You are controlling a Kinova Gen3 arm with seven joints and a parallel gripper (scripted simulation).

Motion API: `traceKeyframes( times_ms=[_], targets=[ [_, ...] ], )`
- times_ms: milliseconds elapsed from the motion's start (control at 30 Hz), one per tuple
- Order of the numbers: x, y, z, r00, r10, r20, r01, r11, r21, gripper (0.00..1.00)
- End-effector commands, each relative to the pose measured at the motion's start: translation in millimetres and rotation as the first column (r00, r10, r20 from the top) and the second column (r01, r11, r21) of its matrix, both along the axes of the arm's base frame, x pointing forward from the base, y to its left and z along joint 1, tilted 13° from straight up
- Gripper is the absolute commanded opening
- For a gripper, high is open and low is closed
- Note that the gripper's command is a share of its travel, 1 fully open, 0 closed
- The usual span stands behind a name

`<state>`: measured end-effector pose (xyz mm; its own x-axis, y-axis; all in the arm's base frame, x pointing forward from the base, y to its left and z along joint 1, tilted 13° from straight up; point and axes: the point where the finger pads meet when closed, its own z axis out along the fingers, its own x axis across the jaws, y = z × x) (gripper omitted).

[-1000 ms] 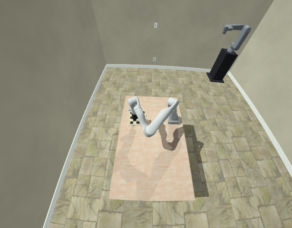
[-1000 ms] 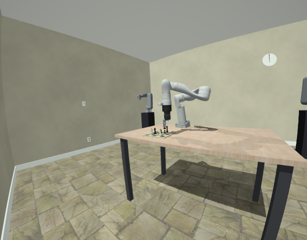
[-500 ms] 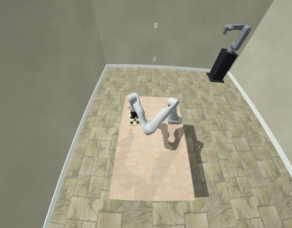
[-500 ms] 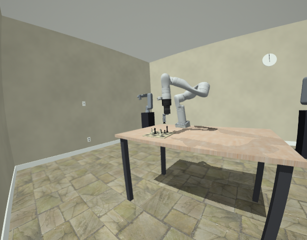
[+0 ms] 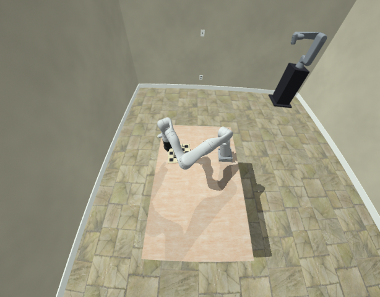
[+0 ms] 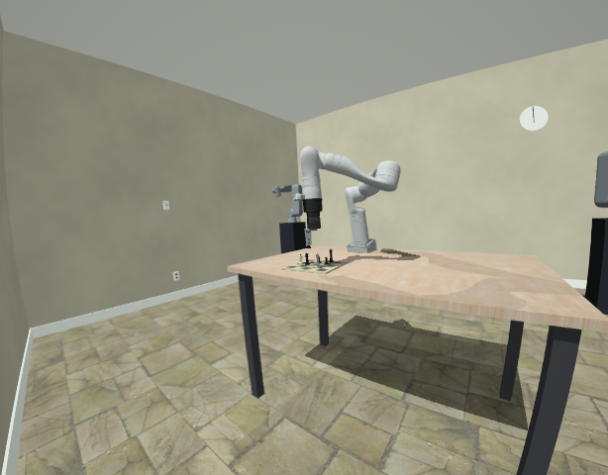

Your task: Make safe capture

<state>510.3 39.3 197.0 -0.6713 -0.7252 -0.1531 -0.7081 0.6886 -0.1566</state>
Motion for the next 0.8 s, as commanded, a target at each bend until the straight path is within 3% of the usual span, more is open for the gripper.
traceKeyframes(
  times_ms=[0,167,767],
  targets=[
    [18.9,-40,9.1,1.000,-0.028,0.004,0.028,1.000,-0.002,0.00],
    [42.6,-67,13.6,1.000,-0.002,0.009,0.002,1.000,-0.003,0.00],
    [43.6,-67,10.0,1.000,-0.002,0.009,0.002,1.000,-0.003,0.00]
  ],
)
